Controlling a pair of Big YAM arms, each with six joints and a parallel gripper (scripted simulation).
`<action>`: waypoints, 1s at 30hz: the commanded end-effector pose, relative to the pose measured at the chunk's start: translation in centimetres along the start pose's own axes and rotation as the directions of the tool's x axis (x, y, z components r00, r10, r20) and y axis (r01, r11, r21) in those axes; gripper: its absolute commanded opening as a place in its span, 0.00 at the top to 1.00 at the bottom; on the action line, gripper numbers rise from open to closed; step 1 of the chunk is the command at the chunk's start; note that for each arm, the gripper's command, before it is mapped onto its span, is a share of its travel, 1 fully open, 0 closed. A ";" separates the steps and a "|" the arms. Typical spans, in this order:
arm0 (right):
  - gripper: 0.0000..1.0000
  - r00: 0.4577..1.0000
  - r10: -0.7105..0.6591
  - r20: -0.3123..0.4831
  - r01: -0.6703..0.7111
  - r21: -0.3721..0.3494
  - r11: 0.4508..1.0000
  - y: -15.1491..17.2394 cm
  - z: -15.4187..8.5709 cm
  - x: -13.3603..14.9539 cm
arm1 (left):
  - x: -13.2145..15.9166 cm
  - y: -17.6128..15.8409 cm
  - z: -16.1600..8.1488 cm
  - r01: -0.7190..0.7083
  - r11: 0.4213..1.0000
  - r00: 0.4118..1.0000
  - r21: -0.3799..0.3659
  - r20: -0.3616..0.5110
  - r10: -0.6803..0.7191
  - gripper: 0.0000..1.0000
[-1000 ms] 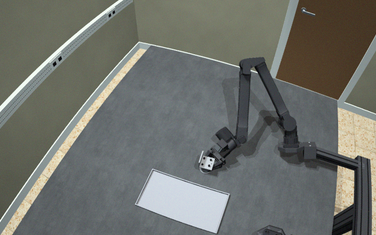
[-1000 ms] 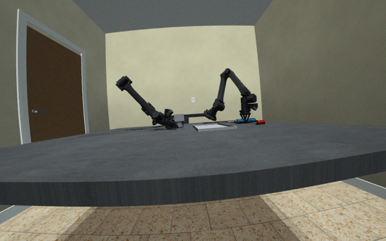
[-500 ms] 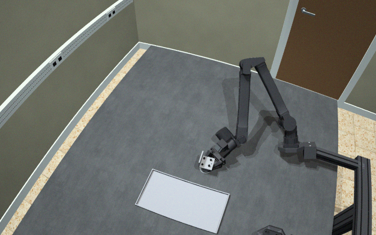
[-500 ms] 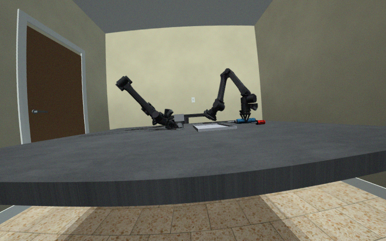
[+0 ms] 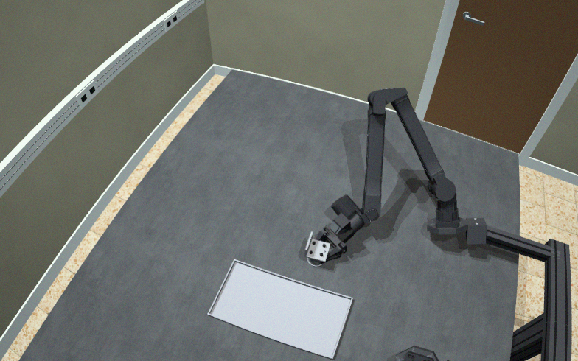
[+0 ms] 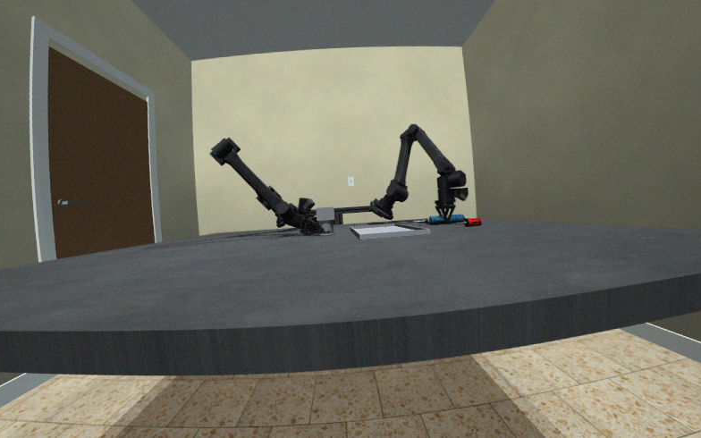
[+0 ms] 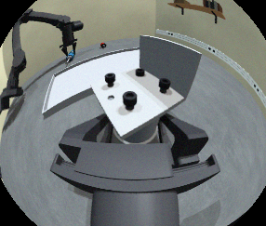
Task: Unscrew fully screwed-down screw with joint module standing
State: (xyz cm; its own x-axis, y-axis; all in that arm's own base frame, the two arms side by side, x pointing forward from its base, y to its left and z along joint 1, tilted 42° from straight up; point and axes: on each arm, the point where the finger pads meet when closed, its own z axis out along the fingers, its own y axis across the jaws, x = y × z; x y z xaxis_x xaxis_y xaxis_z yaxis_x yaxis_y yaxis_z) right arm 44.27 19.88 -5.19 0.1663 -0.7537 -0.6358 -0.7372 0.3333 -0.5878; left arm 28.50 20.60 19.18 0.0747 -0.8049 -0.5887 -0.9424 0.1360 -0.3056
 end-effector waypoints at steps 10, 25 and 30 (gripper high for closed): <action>0.41 1.000 -0.004 0.011 0.004 0.009 1.000 -0.3 0.1 -0.5 | -1.5 -1.5 -3.3 0.020 0.999 0.999 0.045 0.024 -0.021 0.58; 0.41 1.000 -0.004 0.011 0.004 0.009 1.000 -0.3 0.1 -0.5 | -1.5 -1.5 -5.1 0.021 0.999 0.999 0.047 0.024 -0.022 0.58; 0.41 1.000 -0.004 0.011 0.004 0.009 1.000 -0.3 0.1 -0.5 | -1.5 -1.4 -5.8 0.022 0.999 0.999 0.047 0.024 -0.023 0.58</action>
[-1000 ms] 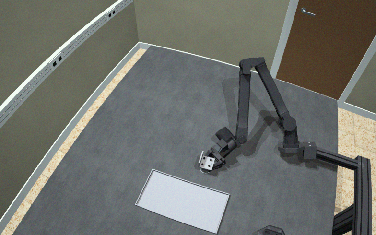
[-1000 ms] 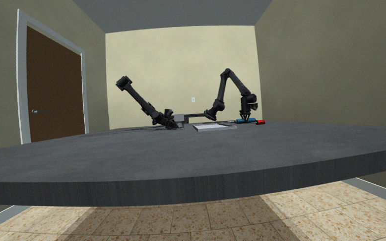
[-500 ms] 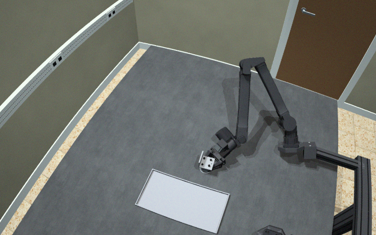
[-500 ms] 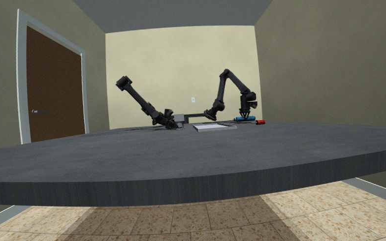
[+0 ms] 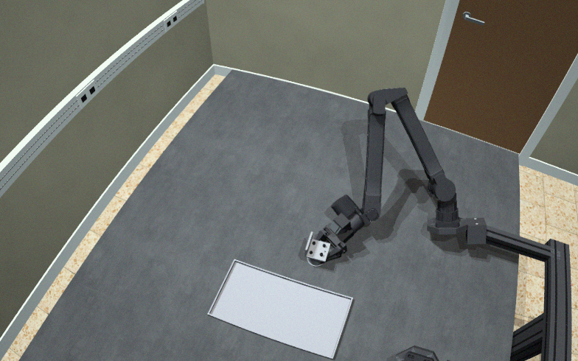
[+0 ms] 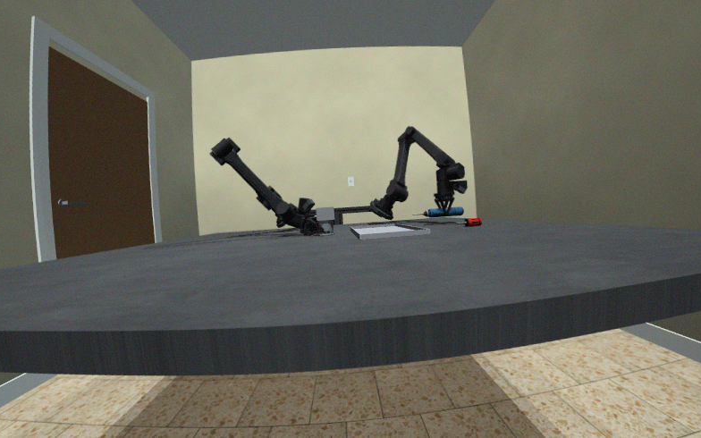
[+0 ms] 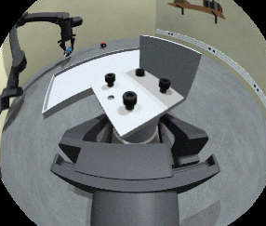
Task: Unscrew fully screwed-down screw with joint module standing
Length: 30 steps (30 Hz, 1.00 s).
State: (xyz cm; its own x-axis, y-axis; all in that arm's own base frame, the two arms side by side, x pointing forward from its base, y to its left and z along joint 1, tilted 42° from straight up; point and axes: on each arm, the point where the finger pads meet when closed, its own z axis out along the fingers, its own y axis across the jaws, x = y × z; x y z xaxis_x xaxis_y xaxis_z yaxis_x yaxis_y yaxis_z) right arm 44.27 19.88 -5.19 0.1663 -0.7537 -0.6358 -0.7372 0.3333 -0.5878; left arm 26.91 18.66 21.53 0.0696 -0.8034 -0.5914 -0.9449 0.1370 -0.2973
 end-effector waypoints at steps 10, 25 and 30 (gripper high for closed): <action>0.41 1.000 -0.004 0.011 0.004 0.009 1.000 -0.3 0.1 -0.5 | -1.6 -1.9 -3.5 0.029 0.998 0.999 0.054 0.022 -0.030 0.58; 0.41 1.000 -0.004 0.011 0.004 0.009 1.000 -0.3 0.1 -0.5 | -1.6 -1.8 -5.2 0.030 0.998 0.999 0.056 0.021 -0.031 0.58; 0.41 1.000 -0.004 0.011 0.004 0.009 1.000 -0.3 0.1 -0.5 | -1.6 -1.8 -6.1 0.031 0.998 0.999 0.056 0.020 -0.032 0.58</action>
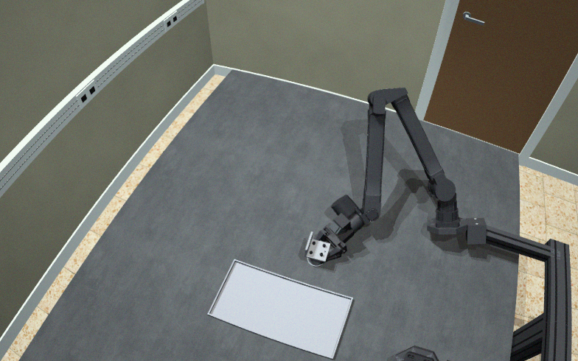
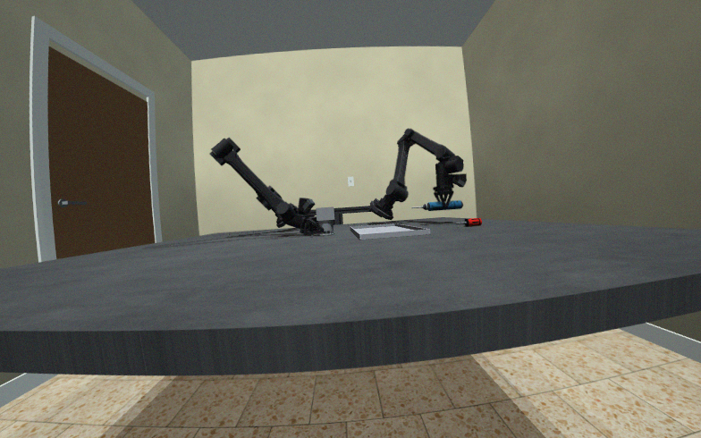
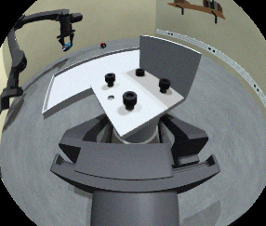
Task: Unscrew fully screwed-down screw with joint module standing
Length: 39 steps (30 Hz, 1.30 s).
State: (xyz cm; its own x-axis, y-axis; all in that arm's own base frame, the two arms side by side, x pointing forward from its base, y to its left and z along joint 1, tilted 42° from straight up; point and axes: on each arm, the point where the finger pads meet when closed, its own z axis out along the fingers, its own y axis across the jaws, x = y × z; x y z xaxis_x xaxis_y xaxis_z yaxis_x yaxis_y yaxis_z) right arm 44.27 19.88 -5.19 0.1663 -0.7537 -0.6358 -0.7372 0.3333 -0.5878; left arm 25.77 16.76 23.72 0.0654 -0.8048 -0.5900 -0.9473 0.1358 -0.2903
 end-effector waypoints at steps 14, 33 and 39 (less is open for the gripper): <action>0.41 1.000 -0.004 0.011 0.004 0.009 1.000 -0.3 0.1 -0.5 | -1.7 -1.8 -4.5 0.035 0.997 0.999 0.064 0.022 -0.037 0.58; 0.41 1.000 -0.004 0.011 0.004 0.009 1.000 -0.3 0.1 -0.5 | -1.7 -1.7 -6.9 0.037 0.997 0.999 0.065 0.020 -0.038 0.58; 0.41 1.000 -0.004 0.011 0.004 0.009 1.000 -0.3 0.1 -0.5 | -1.5 -1.7 -7.3 0.032 0.998 0.999 0.055 0.015 -0.033 0.58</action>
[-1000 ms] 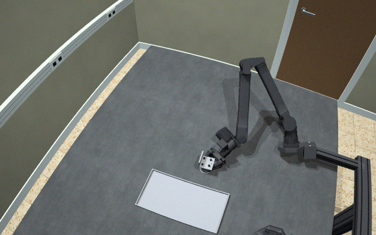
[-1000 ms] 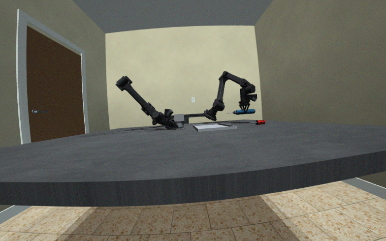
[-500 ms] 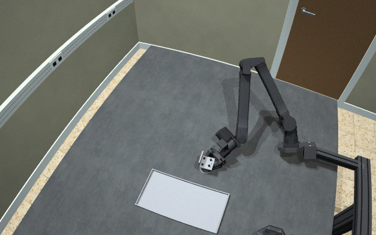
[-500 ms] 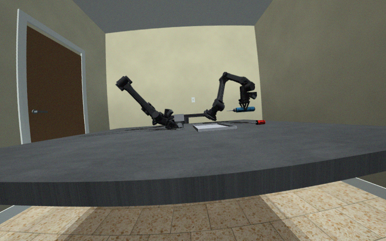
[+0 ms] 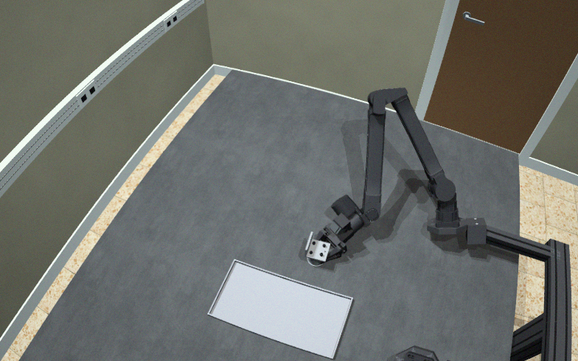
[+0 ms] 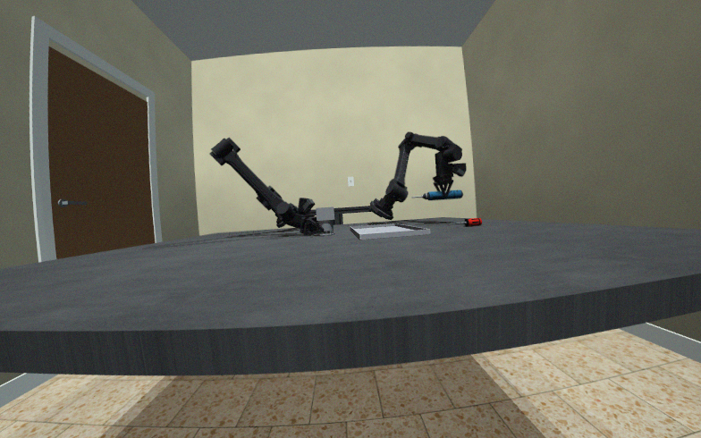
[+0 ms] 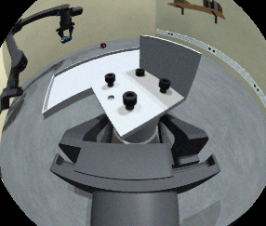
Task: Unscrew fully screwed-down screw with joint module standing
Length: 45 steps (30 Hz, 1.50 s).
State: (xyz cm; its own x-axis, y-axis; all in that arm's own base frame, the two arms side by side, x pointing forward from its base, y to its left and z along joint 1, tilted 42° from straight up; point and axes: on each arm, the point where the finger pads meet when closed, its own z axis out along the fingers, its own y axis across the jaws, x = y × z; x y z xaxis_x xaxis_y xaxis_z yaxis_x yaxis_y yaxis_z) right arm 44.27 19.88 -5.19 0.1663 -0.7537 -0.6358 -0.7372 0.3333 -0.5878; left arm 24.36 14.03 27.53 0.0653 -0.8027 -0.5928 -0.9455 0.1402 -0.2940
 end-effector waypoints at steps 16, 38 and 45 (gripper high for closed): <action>0.41 1.000 -0.004 0.011 0.004 0.009 1.000 -0.3 0.1 -0.5 | -1.4 -1.4 -4.4 0.036 0.998 0.999 0.052 0.011 -0.036 0.58; 0.41 1.000 -0.004 0.011 0.004 0.009 1.000 -0.3 0.1 -0.5 | -1.5 -1.3 -5.6 0.039 0.998 0.999 0.057 0.011 -0.040 0.58; 0.41 1.000 -0.004 0.011 0.004 0.009 1.000 -0.3 0.1 -0.5 | -1.5 -1.4 -5.8 0.040 0.997 0.999 0.062 0.011 -0.041 0.58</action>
State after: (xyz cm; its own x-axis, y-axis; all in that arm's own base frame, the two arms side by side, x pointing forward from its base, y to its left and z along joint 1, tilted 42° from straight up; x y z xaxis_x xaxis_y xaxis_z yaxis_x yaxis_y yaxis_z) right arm 44.27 19.88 -5.19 0.1663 -0.7537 -0.6358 -0.7372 0.3333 -0.5878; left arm 23.39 12.18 29.82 0.0709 -0.8038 -0.5907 -0.9457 0.1342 -0.2962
